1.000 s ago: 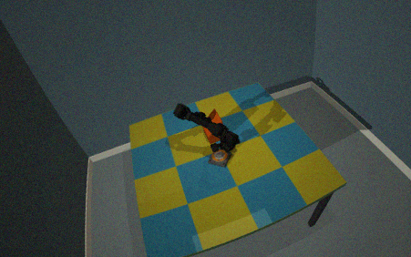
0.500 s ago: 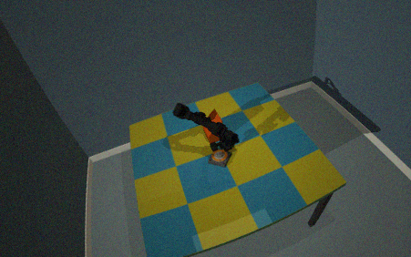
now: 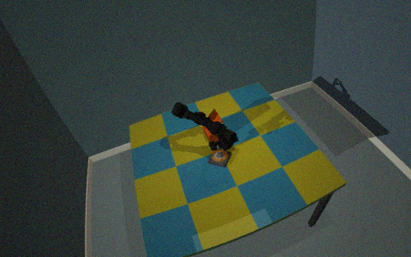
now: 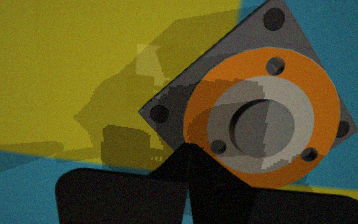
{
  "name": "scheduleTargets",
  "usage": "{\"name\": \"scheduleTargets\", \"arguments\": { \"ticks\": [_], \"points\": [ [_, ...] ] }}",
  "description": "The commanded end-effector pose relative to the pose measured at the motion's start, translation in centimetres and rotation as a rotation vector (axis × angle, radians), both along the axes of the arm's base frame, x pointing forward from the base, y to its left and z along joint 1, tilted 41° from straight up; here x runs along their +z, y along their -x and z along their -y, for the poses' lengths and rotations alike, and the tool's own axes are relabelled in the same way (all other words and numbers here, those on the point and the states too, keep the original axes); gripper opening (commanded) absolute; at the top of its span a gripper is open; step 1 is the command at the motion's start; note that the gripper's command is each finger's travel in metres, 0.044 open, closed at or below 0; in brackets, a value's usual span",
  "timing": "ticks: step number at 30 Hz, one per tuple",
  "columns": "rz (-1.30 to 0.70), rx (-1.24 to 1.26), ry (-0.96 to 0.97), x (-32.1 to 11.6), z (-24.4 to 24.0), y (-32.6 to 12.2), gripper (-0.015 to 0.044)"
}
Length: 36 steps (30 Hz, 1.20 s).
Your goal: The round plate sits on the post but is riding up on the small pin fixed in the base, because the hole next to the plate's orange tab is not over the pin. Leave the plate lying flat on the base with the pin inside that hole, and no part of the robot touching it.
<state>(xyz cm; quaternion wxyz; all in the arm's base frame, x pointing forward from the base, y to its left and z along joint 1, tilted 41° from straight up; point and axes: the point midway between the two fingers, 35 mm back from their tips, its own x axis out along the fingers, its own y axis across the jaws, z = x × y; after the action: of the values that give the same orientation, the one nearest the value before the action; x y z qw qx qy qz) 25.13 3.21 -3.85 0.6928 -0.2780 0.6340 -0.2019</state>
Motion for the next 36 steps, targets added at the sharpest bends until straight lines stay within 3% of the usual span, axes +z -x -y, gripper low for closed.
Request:
{"name": "scheduleTargets", "arguments": {
  "ticks": [1, 36],
  "points": [
    [-0.016, -0.006, 0.008, -0.1, 0.5, 0.8, 0.0],
    [-0.018, -0.006, 0.01, 1.6, 2.5, 2.6, 0.0]
  ]
}}
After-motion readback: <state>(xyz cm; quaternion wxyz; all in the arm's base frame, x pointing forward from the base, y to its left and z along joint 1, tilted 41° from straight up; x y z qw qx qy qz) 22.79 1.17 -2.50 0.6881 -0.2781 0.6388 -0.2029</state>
